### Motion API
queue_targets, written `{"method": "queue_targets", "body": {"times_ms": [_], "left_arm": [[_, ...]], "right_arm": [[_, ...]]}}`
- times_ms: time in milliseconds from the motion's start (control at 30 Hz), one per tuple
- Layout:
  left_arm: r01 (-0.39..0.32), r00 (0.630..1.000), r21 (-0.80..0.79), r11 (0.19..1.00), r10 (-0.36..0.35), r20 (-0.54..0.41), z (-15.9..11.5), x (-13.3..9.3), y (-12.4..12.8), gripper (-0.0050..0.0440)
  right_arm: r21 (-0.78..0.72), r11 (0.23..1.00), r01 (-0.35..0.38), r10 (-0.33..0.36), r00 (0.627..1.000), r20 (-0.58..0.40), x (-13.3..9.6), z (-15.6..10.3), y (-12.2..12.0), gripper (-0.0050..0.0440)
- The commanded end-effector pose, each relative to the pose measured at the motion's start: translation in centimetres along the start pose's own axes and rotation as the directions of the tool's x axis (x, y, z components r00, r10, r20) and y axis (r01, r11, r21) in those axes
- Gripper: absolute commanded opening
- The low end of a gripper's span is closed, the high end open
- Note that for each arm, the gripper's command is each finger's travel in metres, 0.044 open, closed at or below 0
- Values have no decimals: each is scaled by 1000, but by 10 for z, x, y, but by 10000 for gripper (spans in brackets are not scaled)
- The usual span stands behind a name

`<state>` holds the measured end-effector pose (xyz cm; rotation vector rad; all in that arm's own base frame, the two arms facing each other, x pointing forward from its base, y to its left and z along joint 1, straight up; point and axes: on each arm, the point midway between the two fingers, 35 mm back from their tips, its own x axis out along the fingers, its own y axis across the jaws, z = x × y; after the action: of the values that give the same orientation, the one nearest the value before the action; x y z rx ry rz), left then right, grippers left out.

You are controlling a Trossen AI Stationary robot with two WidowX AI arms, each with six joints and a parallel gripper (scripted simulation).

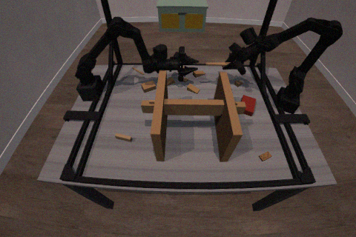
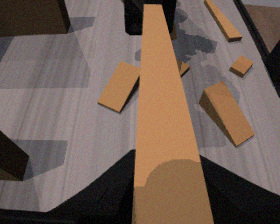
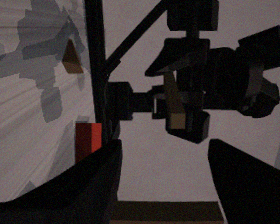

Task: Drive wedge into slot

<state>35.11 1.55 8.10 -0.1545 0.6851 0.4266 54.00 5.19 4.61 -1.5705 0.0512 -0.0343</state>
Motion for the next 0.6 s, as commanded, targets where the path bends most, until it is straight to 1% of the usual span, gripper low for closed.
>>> {"method": "queue_targets", "body": {"times_ms": [0,67,233,300,433,567], "left_arm": [[1,1000,-1,1000,-1,0,0,0,0,0],[1,1000,-1,1000,-1,0,0,0,0,0],[1,1000,-1,1000,-1,0,0,0,0,0],[1,1000,-1,1000,-1,0,0,0,0,0],[1,1000,-1,1000,-1,0,0,0,0,0],[1,1000,-1,1000,-1,0,0,0,0,0]], "right_arm": [[33,999,2,-2,1000,6,2,-1,-10,268],[92,996,3,-5,1000,18,0,-3,-28,316],[311,951,-5,-12,998,54,-15,-11,-91,436],[311,951,-5,-12,998,54,-15,-11,-91,436],[484,875,-14,-19,998,64,-35,-19,-137,440],[644,765,-20,-27,998,62,-61,-29,-178,440]]}}
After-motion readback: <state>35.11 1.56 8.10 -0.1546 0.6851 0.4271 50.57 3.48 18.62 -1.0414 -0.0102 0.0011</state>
